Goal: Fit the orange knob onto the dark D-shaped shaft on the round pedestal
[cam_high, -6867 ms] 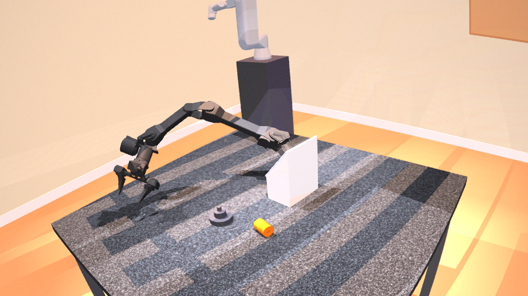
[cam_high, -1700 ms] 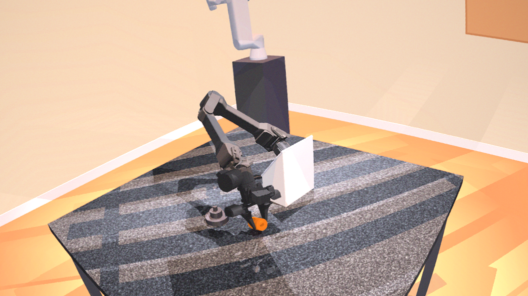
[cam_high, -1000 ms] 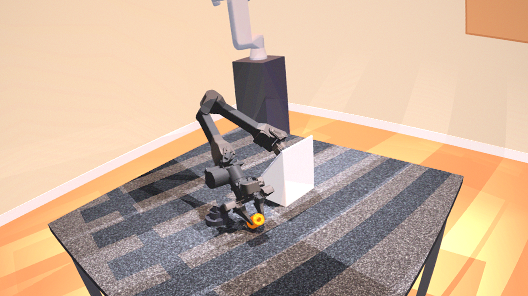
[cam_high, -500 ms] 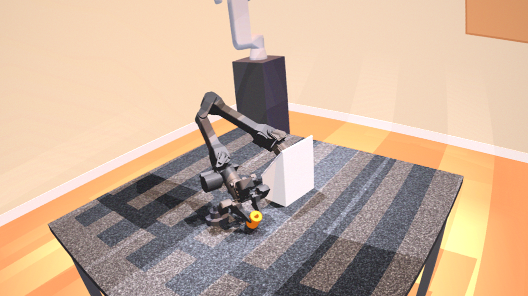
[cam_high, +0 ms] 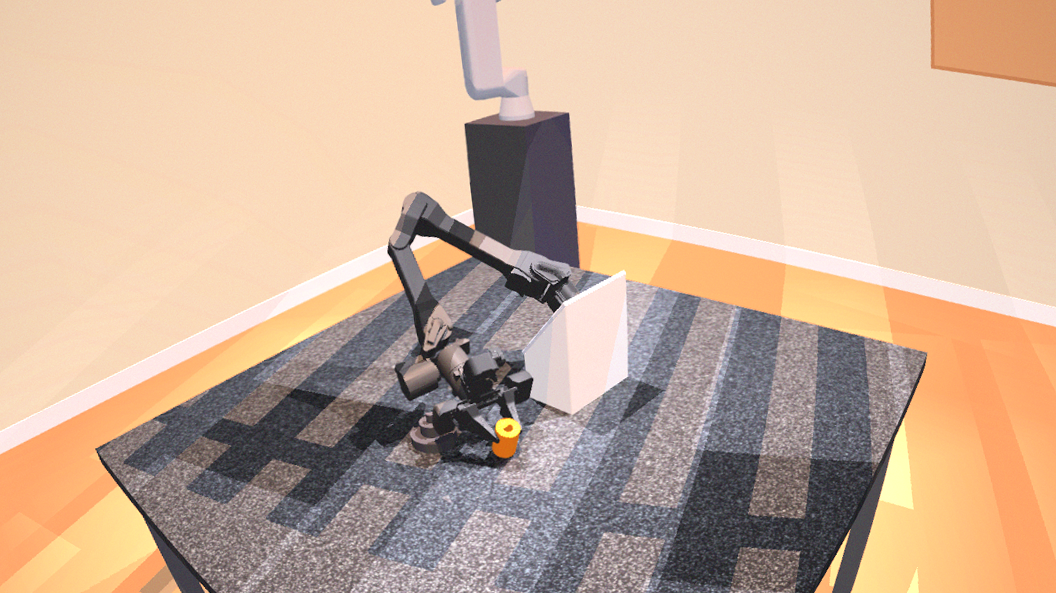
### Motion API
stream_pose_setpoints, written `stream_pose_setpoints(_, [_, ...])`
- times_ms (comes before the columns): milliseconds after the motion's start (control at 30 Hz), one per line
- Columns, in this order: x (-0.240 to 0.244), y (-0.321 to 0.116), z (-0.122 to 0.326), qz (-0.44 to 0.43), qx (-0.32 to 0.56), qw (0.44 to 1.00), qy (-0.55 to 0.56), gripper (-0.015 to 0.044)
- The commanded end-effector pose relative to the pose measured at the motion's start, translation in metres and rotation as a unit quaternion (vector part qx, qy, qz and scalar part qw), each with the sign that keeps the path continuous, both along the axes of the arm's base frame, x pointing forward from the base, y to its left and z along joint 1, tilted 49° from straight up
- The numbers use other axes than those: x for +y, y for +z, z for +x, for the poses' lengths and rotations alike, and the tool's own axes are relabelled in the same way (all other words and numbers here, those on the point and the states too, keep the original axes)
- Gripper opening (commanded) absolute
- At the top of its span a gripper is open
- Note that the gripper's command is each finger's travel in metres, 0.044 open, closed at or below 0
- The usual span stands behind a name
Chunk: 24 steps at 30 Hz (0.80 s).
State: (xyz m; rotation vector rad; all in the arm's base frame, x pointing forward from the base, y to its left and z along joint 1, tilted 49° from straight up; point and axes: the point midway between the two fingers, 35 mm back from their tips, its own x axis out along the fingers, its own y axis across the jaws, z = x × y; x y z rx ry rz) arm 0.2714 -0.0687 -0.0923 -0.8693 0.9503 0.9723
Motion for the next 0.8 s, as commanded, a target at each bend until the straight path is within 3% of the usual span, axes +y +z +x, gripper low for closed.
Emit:
stream_pose_setpoints(0, [-0.0012,0.0009,-0.0005,0.007,-0.003,1.000,0.002,0.0181])
stream_pose_setpoints(100, [-0.0011,0.0028,-0.0006,-0.008,0.002,1.000,-0.001,0.0181])
stream_pose_setpoints(200, [-0.0004,0.0010,0.0000,-0.001,-0.001,1.000,0.001,0.0259])
stream_pose_setpoints(767, [-0.0004,0.0010,0.0000,-0.001,-0.001,1.000,0.001,0.0260])
